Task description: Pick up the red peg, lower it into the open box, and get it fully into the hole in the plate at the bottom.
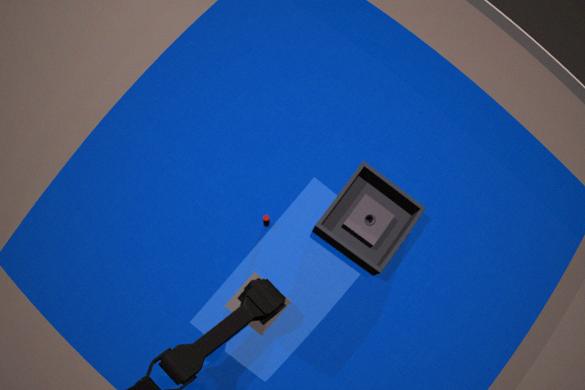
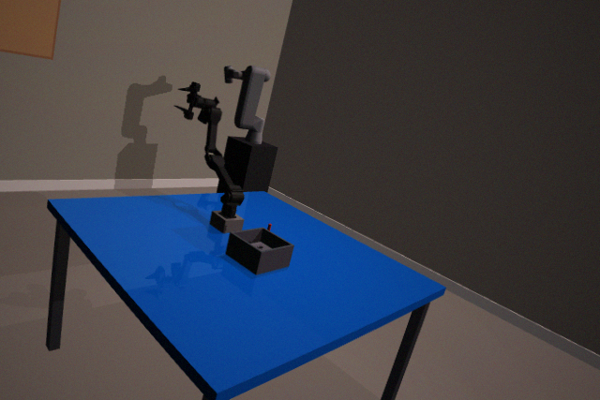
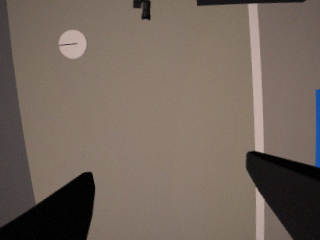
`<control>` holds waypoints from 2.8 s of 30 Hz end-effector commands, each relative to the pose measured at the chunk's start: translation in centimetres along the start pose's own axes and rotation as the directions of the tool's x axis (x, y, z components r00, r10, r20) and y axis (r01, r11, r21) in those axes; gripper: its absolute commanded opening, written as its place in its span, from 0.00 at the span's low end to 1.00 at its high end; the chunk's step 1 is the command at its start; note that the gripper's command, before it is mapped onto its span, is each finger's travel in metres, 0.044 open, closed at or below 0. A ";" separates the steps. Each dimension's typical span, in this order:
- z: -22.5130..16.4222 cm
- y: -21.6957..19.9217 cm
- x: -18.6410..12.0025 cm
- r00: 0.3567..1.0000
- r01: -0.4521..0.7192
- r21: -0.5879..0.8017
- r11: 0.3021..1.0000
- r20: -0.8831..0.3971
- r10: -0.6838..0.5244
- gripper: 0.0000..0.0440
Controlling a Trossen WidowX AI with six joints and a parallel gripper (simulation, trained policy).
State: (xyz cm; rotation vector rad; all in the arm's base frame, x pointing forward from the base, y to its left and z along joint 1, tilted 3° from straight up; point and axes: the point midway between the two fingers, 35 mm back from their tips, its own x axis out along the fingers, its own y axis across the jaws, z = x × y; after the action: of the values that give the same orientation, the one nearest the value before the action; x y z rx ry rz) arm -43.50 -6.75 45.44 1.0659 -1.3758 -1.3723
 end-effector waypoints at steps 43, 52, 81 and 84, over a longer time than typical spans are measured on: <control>-58.6 9.0 -8.1 0.749 -0.656 -0.697 0.290 -0.648 0.137 1.00; -65.5 1.8 -13.0 0.615 -0.784 -0.613 0.094 -0.789 -0.021 1.00; -64.6 -23.7 -25.7 0.272 -0.942 -0.319 -0.101 -0.556 -0.785 1.00; -63.1 -25.5 -26.5 0.263 -0.938 -0.330 -0.106 -0.480 -0.837 1.00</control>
State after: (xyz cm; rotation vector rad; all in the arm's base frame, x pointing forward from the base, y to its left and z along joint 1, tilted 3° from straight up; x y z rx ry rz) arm 24.67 3.10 20.57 0.1596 0.9236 -0.5708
